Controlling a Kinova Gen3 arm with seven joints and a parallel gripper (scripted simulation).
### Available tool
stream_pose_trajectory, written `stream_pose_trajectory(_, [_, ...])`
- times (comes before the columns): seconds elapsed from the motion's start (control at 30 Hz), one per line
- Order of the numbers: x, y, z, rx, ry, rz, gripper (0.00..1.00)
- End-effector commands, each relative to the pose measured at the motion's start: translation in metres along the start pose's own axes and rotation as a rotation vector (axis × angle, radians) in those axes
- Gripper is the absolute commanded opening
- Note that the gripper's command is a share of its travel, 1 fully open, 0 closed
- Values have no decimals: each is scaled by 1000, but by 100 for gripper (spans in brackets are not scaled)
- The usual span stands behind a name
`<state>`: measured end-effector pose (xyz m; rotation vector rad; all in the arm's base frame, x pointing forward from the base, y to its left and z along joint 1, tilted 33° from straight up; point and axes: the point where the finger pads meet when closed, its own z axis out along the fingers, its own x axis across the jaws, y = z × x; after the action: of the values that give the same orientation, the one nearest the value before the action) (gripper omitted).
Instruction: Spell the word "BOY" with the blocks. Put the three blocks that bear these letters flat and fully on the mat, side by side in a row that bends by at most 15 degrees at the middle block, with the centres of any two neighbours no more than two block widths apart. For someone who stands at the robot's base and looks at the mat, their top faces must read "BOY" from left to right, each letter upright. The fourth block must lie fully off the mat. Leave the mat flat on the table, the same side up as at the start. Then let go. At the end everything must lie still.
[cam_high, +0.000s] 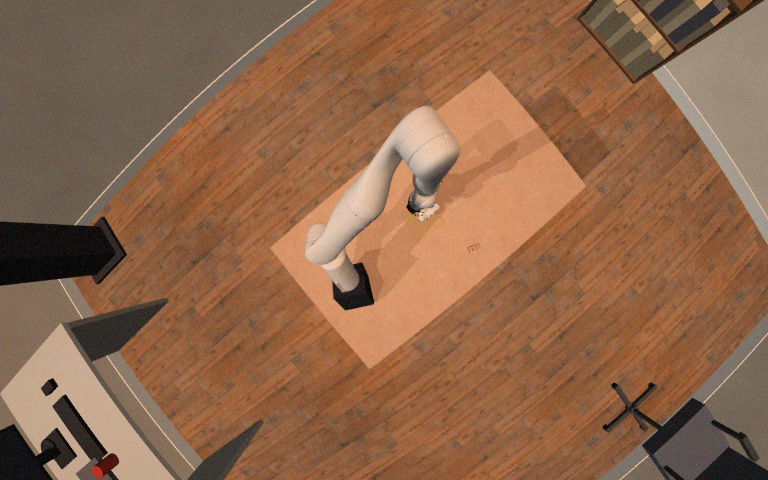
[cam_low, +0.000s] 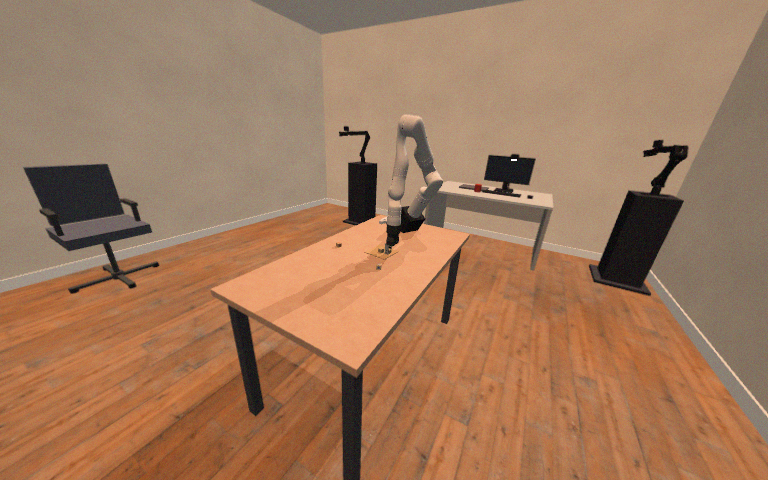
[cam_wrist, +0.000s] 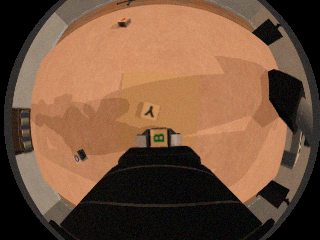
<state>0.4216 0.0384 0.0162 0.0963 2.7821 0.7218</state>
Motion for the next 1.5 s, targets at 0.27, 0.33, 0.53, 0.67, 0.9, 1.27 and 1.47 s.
stream_pose_trajectory(0.27, [0,0,0,1,-1,0,49])
stream_pose_trajectory(0.33, [0,0,0,1,-1,0,49])
stream_pose_trajectory(0.53, [0,0,0,1,-1,0,49])
stream_pose_trajectory(0.67, [0,0,0,1,-1,0,49])
stream_pose_trajectory(0.9, [0,0,0,1,-1,0,55])
stream_pose_trajectory(1.27, [0,0,0,1,-1,0,73])
stream_pose_trajectory(1.47, [0,0,0,1,-1,0,79])
